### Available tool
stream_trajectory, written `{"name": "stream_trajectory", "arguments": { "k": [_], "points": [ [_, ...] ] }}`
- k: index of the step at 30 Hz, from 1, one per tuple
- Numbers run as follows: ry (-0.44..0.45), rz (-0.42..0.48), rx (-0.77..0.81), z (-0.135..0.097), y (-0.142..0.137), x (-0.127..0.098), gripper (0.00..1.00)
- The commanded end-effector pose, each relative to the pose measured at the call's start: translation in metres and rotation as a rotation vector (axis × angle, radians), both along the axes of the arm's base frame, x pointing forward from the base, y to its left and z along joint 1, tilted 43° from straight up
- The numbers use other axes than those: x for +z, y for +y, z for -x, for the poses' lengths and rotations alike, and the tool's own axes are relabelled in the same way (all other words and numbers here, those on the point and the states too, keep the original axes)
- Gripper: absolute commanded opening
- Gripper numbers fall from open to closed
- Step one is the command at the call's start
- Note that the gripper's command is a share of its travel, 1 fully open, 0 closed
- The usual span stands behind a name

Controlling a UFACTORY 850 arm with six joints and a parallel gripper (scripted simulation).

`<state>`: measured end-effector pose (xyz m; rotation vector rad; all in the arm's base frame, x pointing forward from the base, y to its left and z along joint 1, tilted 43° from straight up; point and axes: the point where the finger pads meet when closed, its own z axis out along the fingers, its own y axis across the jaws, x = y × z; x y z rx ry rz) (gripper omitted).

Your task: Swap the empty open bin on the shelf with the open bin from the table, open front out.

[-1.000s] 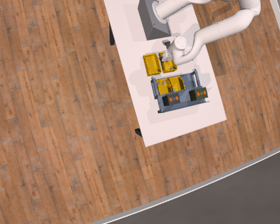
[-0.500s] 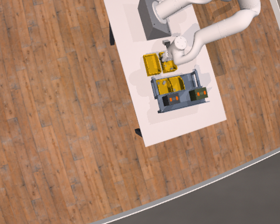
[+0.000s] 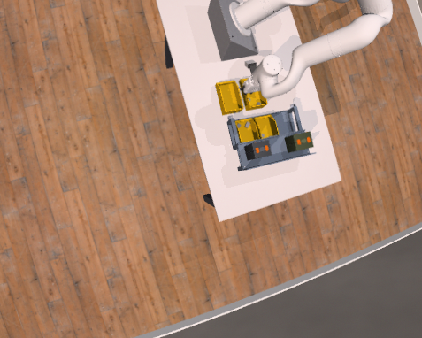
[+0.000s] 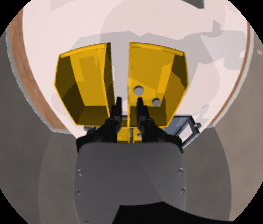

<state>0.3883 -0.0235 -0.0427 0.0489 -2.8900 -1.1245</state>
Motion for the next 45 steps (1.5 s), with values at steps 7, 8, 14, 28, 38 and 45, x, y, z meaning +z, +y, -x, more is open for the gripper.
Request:
{"name": "stream_trajectory", "arguments": {
  "k": [7,8,14,28,38,45],
  "points": [
    [-0.001,0.001,-0.001,0.000,0.004,-0.005,0.26],
    [-0.001,0.001,-0.001,0.000,0.005,-0.005,0.26],
    [-0.001,0.001,-0.001,0.000,0.010,-0.012,0.26],
    [-0.001,0.001,-0.001,0.001,0.022,-0.025,0.26],
    [-0.001,0.001,-0.001,0.001,0.027,-0.029,0.26],
    [-0.001,0.001,-0.001,0.001,0.027,-0.030,0.26]
  ]
}}
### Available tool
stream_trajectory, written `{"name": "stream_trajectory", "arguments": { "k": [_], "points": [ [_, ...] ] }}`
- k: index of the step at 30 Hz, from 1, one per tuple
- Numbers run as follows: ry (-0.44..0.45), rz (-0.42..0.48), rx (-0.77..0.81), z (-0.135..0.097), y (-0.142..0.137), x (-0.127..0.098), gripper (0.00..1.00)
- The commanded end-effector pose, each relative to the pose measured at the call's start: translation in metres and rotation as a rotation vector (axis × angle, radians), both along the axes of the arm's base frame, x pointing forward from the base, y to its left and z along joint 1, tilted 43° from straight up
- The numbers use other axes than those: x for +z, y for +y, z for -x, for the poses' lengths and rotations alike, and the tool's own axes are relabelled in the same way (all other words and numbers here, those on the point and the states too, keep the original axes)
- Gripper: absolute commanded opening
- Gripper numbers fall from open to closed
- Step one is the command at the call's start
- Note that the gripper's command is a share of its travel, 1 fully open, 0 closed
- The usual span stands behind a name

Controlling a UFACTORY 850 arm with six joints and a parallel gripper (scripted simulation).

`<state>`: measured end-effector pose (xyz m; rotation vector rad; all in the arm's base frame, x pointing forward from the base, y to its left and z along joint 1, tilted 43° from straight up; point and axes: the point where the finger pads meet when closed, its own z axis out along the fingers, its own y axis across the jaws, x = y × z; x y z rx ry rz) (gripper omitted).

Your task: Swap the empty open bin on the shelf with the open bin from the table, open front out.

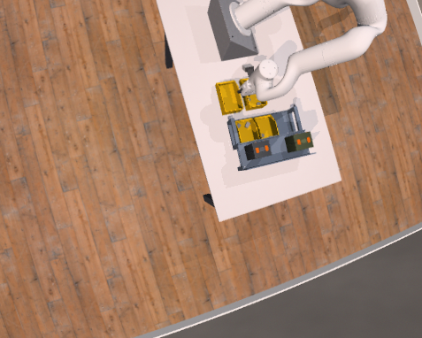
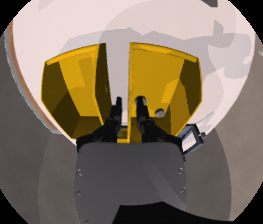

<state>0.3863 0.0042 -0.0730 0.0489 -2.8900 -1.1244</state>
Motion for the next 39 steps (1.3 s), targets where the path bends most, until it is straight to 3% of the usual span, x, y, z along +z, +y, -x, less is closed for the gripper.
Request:
{"name": "stream_trajectory", "arguments": {
  "k": [1,12,13,39],
  "points": [
    [-0.001,0.001,-0.001,-0.0007,-0.0003,-0.0001,0.26],
    [-0.001,0.001,-0.001,-0.0007,-0.0003,-0.0001,0.26],
    [-0.001,0.001,-0.001,-0.0007,-0.0003,-0.0001,0.00],
    [-0.001,0.001,-0.001,-0.0007,-0.0003,-0.0001,0.00]
  ]
}}
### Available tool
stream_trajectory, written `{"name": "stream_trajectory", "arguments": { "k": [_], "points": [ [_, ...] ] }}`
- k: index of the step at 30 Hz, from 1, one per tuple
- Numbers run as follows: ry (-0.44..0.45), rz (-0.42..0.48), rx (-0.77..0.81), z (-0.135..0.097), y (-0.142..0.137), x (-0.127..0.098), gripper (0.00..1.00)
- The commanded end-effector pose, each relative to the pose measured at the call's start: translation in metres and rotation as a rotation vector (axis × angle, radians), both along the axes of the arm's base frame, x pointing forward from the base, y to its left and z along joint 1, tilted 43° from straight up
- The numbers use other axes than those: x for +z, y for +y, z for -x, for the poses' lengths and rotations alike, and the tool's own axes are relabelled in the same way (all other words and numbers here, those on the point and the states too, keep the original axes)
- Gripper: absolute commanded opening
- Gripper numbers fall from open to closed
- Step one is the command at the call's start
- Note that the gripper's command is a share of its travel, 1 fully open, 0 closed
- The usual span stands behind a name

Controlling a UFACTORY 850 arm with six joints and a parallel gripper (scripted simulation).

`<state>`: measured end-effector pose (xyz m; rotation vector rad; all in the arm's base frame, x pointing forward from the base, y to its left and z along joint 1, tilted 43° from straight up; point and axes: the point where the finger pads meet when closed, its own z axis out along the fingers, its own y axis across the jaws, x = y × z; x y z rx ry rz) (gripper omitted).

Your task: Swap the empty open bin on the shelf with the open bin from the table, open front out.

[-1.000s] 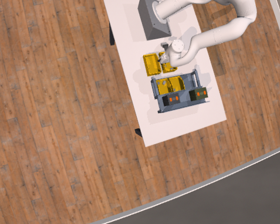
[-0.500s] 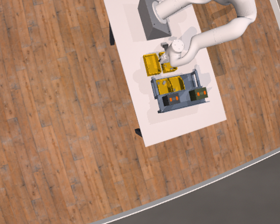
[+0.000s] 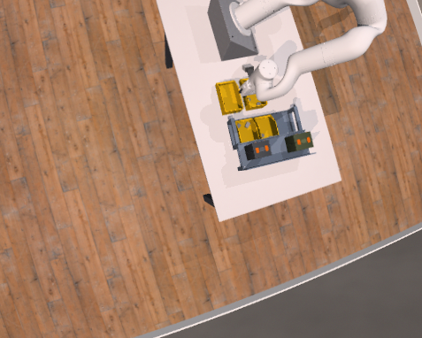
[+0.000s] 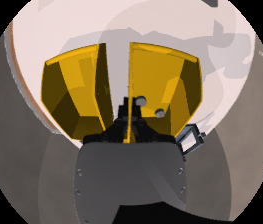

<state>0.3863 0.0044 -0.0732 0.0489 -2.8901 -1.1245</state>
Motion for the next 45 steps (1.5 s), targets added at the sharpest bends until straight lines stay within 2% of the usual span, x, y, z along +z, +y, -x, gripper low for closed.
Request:
{"name": "stream_trajectory", "arguments": {
  "k": [1,8,18,33,39,45],
  "points": [
    [-0.001,0.001,-0.001,-0.001,-0.001,0.000,0.00],
    [-0.001,0.001,-0.001,-0.001,-0.002,0.002,0.00],
    [-0.001,0.001,-0.001,-0.002,-0.018,0.019,0.00],
    [-0.001,0.001,-0.001,-0.002,-0.018,0.020,0.00],
    [-0.001,0.001,-0.001,-0.001,-0.010,0.026,0.00],
    [-0.001,0.001,-0.001,0.003,0.022,0.055,0.00]
  ]
}}
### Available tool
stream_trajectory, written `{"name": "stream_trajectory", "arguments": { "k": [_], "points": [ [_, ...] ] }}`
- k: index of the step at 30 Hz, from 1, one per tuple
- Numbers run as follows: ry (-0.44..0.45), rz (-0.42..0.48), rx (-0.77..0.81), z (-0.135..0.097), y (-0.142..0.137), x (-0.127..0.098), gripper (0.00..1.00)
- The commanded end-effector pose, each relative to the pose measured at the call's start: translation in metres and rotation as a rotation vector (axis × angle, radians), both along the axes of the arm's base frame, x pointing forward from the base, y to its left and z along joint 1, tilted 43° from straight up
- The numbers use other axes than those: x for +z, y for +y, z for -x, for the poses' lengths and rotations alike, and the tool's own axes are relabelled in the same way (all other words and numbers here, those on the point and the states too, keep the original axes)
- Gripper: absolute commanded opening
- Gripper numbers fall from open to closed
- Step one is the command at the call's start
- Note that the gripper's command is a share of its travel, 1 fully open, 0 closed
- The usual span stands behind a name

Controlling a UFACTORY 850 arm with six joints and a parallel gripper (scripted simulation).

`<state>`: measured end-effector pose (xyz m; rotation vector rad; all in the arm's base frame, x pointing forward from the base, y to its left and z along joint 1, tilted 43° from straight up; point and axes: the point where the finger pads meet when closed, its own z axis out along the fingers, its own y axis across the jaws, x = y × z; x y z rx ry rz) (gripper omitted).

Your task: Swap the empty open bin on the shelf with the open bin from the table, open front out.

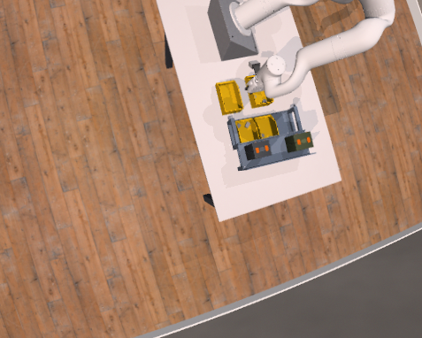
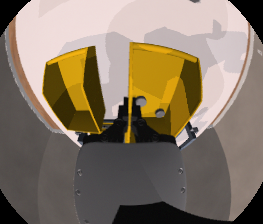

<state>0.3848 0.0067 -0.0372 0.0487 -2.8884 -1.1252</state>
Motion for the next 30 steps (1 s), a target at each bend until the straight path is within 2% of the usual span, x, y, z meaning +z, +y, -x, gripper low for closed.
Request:
{"name": "stream_trajectory", "arguments": {
  "k": [1,7,13,30],
  "points": [
    [-0.002,0.002,-0.001,0.002,0.027,0.025,0.00],
    [-0.002,0.002,-0.002,0.007,0.064,0.057,0.00],
    [-0.002,0.002,-0.002,0.008,0.077,0.069,0.00],
    [-0.002,0.002,-0.002,0.008,0.080,0.071,0.00]
  ]
}}
